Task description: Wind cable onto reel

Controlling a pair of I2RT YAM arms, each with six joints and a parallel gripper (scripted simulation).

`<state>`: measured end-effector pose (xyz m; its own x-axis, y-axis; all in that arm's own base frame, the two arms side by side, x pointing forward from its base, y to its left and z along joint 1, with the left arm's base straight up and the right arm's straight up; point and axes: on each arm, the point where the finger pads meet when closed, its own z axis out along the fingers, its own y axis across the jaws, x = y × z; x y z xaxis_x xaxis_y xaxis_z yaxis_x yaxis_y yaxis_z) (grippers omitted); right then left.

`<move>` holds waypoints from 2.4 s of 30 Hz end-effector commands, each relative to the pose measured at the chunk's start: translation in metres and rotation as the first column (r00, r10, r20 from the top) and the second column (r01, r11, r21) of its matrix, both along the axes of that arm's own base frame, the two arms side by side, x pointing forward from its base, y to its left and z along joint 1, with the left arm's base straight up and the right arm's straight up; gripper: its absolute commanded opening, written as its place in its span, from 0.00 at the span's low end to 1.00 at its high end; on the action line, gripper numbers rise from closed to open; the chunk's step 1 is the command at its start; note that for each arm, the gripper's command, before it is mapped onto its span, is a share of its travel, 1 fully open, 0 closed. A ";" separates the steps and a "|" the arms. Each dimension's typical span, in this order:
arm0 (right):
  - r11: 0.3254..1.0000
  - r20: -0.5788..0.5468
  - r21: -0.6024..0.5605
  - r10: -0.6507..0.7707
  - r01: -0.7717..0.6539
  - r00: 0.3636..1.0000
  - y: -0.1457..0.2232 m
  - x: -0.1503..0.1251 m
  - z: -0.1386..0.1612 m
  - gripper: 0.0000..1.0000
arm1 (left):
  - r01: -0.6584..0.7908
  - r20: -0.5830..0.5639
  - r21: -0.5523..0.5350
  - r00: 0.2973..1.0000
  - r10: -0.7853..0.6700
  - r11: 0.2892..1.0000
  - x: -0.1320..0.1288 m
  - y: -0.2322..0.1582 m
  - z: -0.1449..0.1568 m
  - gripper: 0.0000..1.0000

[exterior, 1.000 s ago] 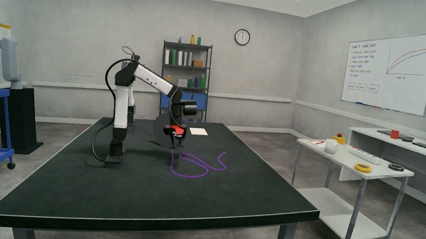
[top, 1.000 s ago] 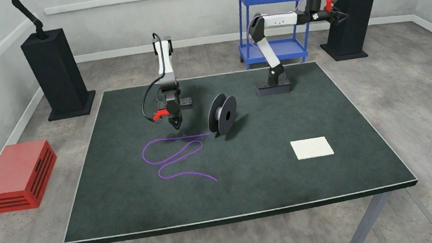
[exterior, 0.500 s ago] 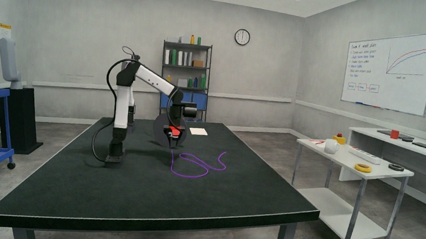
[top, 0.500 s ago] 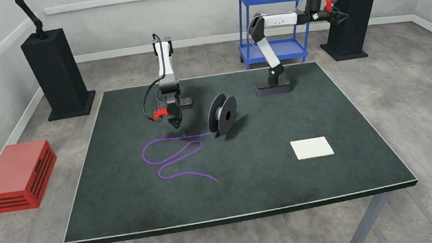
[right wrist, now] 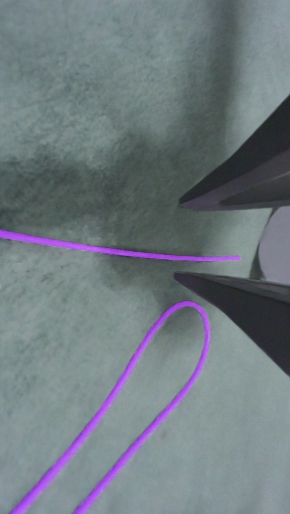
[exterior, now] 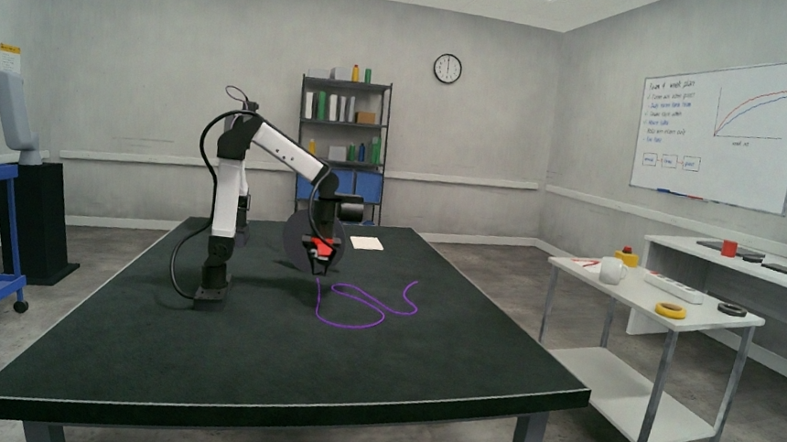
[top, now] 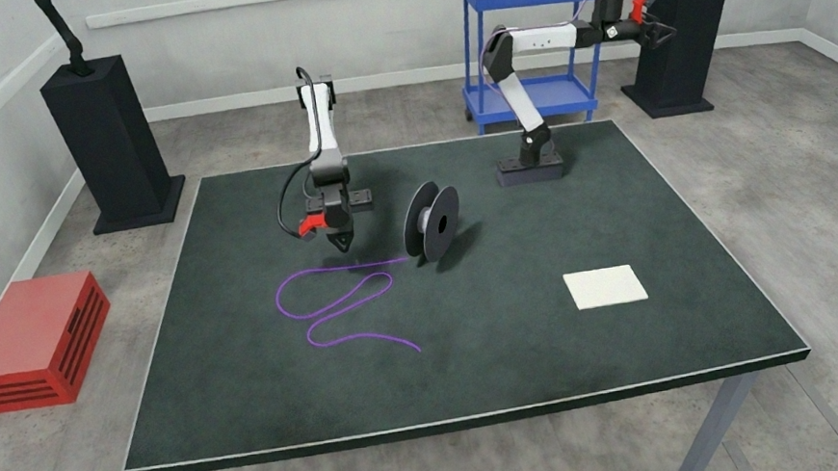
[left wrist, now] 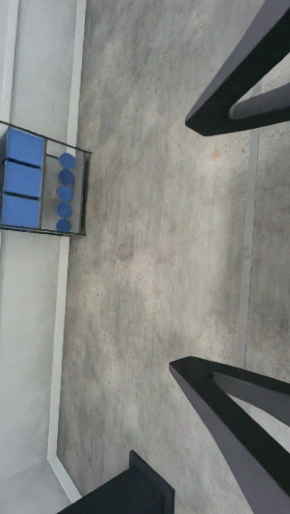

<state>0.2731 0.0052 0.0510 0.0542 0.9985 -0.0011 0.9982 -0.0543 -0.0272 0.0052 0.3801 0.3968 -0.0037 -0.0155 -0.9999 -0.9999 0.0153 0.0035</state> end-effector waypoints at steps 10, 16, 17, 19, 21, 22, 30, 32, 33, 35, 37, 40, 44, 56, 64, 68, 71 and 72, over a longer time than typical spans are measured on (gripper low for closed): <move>1.000 0.001 0.005 -0.009 0.009 1.000 -0.003 0.009 -0.043 0.30 | -0.011 0.008 -0.007 1.000 0.011 1.000 -0.002 0.002 -0.006 1.00; 1.000 0.001 0.005 0.003 -0.003 1.000 0.002 0.009 -0.058 0.30 | -0.011 0.008 -0.007 1.000 0.011 1.000 -0.002 0.002 -0.006 1.00; 1.000 0.001 0.005 0.003 -0.003 1.000 0.003 0.009 -0.060 0.30 | -0.011 0.008 -0.007 1.000 0.011 1.000 -0.002 0.002 -0.006 1.00; 1.000 0.001 0.005 -0.002 0.002 1.000 0.003 0.008 -0.064 0.30 | -0.011 0.008 -0.007 1.000 0.011 1.000 -0.002 0.002 -0.006 1.00; 1.000 0.001 0.005 -0.004 0.004 1.000 0.003 0.008 -0.067 0.30 | -0.011 0.008 -0.007 1.000 0.011 1.000 -0.002 0.002 -0.006 1.00; 1.000 0.002 0.005 -0.004 0.004 1.000 0.003 0.009 -0.068 0.30 | -0.011 0.008 -0.007 1.000 0.011 1.000 -0.002 0.002 -0.006 1.00; 1.000 0.021 0.005 -0.006 0.006 1.000 0.000 0.010 -0.063 0.30 | -0.011 0.008 -0.007 1.000 0.011 1.000 -0.002 0.002 -0.006 1.00; 1.000 0.048 0.005 -0.006 0.006 0.999 -0.002 0.012 -0.055 0.30 | -0.011 0.008 -0.007 1.000 0.011 1.000 -0.002 0.002 -0.006 1.00; 1.000 0.047 0.005 -0.006 0.006 0.999 -0.003 0.011 -0.054 0.30 | -0.011 0.008 -0.007 1.000 0.011 1.000 -0.002 0.002 -0.006 1.00; 1.000 0.026 0.005 -0.003 0.003 1.000 -0.002 0.005 -0.053 0.30 | -0.011 0.008 -0.007 1.000 0.011 1.000 -0.002 0.002 -0.006 1.00; 1.000 0.020 0.005 -0.005 0.005 1.000 -0.002 0.003 -0.052 0.30 | -0.011 0.008 -0.007 1.000 0.011 1.000 -0.002 0.002 -0.006 1.00; 1.000 0.013 0.005 -0.005 0.005 1.000 -0.002 0.000 -0.052 0.30 | -0.011 0.008 -0.007 1.000 0.011 1.000 -0.002 0.002 -0.006 1.00; 1.000 0.013 0.005 -0.004 0.004 1.000 0.000 -0.001 -0.052 0.30 | -0.011 0.008 -0.007 1.000 0.011 1.000 -0.002 0.002 -0.006 1.00; 1.000 0.023 0.005 -0.002 0.002 1.000 0.003 0.001 -0.054 0.30 | -0.011 0.008 -0.007 1.000 0.011 1.000 -0.002 0.002 -0.006 1.00; 1.000 -0.003 0.004 -0.002 0.002 1.000 0.002 0.001 -0.068 0.30 | -0.011 0.008 -0.007 1.000 0.011 1.000 -0.002 0.002 -0.006 1.00; 1.000 0.002 0.004 -0.003 0.003 1.000 0.002 0.003 -0.070 0.30 | -0.011 0.008 -0.007 1.000 0.011 1.000 -0.002 0.002 -0.006 1.00; 1.000 0.006 0.004 -0.003 0.003 1.000 0.001 0.005 -0.071 0.30 | -0.011 0.008 -0.007 1.000 0.011 1.000 -0.002 0.002 -0.006 1.00; 1.000 0.009 0.004 -0.003 0.003 1.000 0.001 0.006 -0.070 0.30 | -0.011 0.008 -0.007 1.000 0.011 1.000 -0.002 0.002 -0.006 1.00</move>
